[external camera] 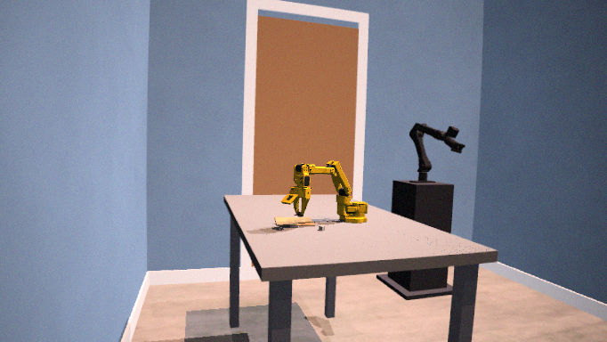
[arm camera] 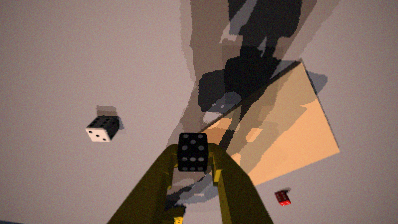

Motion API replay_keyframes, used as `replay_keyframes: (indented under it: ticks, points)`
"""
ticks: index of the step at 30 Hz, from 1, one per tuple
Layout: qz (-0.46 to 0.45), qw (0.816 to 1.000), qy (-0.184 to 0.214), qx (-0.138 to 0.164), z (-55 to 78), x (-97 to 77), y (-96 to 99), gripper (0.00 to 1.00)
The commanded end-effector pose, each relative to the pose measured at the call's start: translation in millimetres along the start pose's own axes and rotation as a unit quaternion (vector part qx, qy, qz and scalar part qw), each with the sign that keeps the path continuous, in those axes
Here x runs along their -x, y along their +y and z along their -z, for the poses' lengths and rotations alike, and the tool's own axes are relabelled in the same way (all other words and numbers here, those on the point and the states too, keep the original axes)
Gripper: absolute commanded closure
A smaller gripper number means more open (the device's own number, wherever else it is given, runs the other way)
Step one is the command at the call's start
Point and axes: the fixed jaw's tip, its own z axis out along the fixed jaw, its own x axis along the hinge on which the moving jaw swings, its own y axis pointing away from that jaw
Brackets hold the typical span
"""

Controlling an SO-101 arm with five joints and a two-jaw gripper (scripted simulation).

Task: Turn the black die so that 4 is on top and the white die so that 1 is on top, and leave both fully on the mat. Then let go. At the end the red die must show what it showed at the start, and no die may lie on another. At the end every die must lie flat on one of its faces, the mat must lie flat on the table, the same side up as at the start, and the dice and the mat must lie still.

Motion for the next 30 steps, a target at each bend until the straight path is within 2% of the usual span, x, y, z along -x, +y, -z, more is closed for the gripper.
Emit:
replay_keyframes:
  ticks: [1,7,9,13,18,24,26,30]
  points:
    - [0.046,0.998,-0.037,-0.01,16.1,5.1,-3.7,1.0]
    - [0.143,0.989,-0.036,-0.014,16.0,3.6,-4.0,1.0]
    - [0.143,0.989,-0.036,-0.014,16.0,3.6,-4.0,1.0]
    - [0.215,0.976,-0.035,-0.016,16.0,2.5,-4.4,1.0]
    - [0.308,0.951,-0.033,-0.019,15.9,1.2,-5.3,1.0]
    - [0.412,0.911,-0.031,-0.023,15.8,0.0,-6.5,1.0]
    - [0.412,0.911,-0.031,-0.023,15.8,0.0,-6.5,1.0]
    - [0.472,0.881,-0.029,-0.025,15.8,-0.6,-7.3,1.0]
